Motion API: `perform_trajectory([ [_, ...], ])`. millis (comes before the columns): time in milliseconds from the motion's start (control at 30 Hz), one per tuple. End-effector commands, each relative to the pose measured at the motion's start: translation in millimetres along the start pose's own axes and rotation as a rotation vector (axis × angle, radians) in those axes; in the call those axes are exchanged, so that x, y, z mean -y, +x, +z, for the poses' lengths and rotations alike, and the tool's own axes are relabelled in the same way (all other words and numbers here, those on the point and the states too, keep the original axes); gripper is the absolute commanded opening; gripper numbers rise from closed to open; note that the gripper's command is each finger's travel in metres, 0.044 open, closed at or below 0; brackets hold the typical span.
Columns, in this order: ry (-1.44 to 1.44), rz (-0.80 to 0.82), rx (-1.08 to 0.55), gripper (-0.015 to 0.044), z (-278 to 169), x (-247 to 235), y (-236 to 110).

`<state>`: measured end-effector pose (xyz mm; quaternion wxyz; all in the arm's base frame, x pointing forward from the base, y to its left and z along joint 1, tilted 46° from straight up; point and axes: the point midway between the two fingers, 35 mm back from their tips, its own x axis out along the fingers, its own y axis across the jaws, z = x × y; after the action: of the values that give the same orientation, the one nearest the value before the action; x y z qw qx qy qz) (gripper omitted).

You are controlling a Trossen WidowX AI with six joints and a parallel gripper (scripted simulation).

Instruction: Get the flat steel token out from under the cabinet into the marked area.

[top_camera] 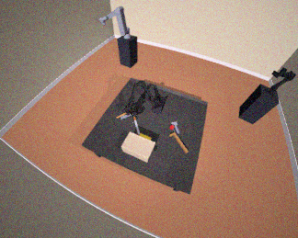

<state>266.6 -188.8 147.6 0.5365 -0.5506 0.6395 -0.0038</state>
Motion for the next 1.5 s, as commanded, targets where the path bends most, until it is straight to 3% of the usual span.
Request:
perform_trajectory([
  [0,0.004,-0.006,0.004,0.0000,1.5,4.9,-1.0],
  [1467,0.005,-0.004,0.007,0.0000,57.9,5.2,-0.9],
])
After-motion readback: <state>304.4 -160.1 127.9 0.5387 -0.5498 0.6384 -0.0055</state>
